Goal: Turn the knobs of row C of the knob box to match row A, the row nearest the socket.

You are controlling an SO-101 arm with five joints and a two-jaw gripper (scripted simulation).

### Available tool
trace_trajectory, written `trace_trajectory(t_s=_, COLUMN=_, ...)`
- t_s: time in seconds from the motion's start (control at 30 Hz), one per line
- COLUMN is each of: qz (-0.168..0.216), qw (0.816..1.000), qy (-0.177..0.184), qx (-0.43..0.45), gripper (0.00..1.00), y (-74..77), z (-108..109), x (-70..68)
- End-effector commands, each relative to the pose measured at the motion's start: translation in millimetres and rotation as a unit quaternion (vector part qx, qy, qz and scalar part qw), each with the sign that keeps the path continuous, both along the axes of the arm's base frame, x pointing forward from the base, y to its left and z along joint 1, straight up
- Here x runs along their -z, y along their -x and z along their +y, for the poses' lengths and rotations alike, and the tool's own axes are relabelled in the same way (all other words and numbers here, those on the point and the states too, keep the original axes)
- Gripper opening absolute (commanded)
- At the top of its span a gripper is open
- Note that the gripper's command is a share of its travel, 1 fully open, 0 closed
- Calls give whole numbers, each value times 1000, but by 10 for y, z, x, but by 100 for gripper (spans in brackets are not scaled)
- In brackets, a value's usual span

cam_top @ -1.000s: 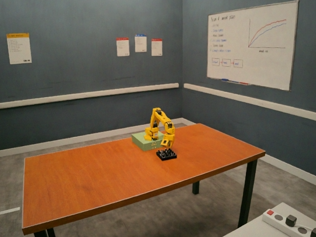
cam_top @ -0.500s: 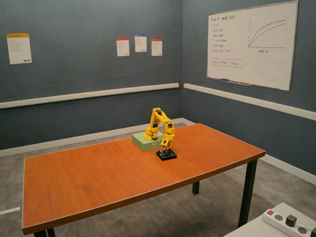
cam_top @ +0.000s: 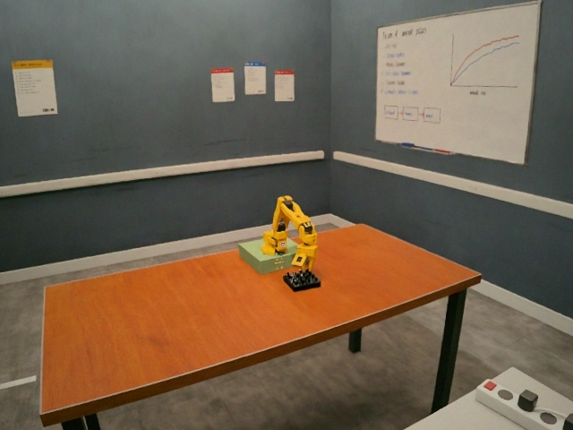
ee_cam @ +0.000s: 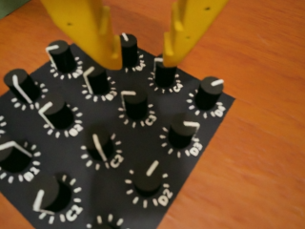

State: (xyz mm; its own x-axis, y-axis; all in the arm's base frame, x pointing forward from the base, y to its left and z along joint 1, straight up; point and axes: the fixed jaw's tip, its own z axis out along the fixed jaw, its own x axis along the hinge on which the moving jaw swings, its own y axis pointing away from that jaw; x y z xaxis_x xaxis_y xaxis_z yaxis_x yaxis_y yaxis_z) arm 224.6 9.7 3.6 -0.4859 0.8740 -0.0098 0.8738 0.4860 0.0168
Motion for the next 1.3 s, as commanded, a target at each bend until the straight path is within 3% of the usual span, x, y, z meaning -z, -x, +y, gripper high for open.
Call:
trace_trajectory(t_s=0.0, qz=9, qw=1000, qy=0, qx=7, gripper=10, y=32, z=-8, x=68)
trace_trajectory(t_s=1.27, qz=9, qw=1000, qy=0, qx=7, gripper=10, y=67, z=-15, x=131)
